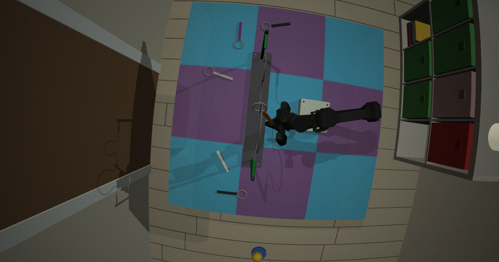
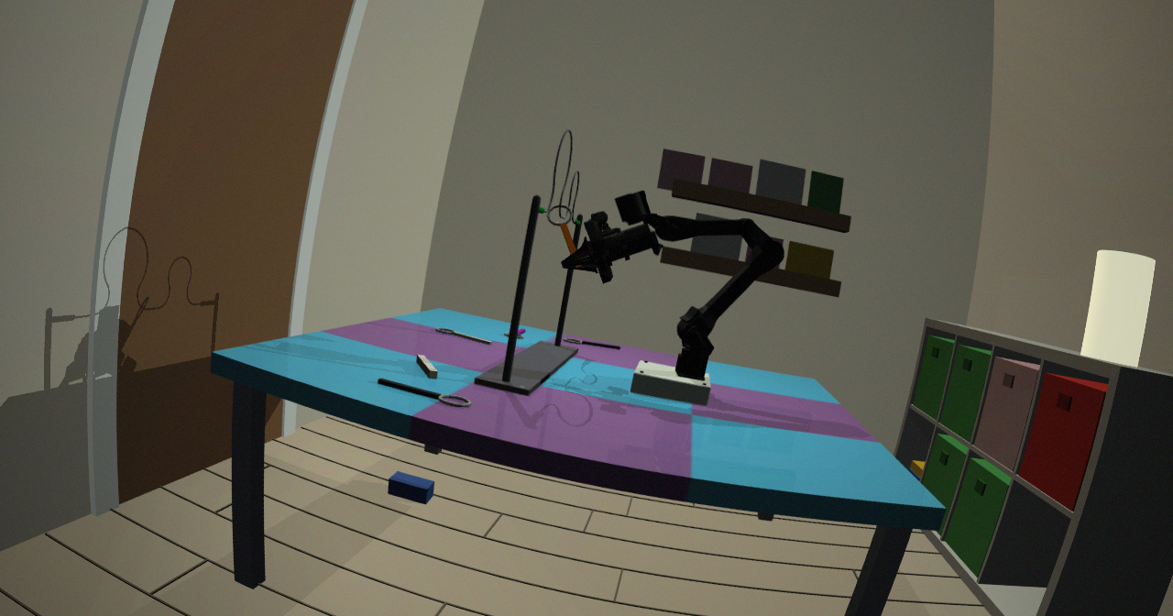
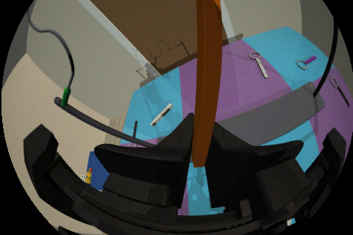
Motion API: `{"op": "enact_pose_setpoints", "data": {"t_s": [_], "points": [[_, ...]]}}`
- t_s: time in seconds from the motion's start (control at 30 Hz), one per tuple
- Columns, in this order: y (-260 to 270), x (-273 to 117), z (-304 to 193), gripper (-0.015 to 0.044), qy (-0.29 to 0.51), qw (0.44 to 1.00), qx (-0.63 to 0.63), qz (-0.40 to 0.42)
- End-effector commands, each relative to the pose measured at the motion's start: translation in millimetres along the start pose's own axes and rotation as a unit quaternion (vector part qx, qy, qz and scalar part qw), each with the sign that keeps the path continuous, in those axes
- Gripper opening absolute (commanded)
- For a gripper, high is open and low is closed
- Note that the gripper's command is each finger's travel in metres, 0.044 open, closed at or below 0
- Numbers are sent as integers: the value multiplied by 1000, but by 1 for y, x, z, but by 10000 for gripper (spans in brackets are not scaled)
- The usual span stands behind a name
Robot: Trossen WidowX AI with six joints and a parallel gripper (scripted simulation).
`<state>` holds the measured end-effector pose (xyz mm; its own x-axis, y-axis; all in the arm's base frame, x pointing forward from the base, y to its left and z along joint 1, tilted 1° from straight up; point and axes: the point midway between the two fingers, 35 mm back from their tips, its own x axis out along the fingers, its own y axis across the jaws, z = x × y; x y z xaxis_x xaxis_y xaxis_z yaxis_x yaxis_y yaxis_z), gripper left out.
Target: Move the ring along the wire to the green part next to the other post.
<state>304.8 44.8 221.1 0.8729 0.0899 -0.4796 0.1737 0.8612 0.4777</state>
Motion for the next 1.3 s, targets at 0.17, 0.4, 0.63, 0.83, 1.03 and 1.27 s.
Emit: {"op": "enact_pose_setpoints", "data": {"t_s": [0.17,0.4,0.63,0.83,1.03,1.27], "points": [[32,-6,5,-150,10,994,90,54],[56,-13,11,-150,20,981,165,96],[79,-22,22,-150,29,961,239,137],[95,-31,34,-150,37,937,300,172],[110,-41,47,-150,44,909,360,206],[124,-53,66,-150,52,870,427,243]]}}
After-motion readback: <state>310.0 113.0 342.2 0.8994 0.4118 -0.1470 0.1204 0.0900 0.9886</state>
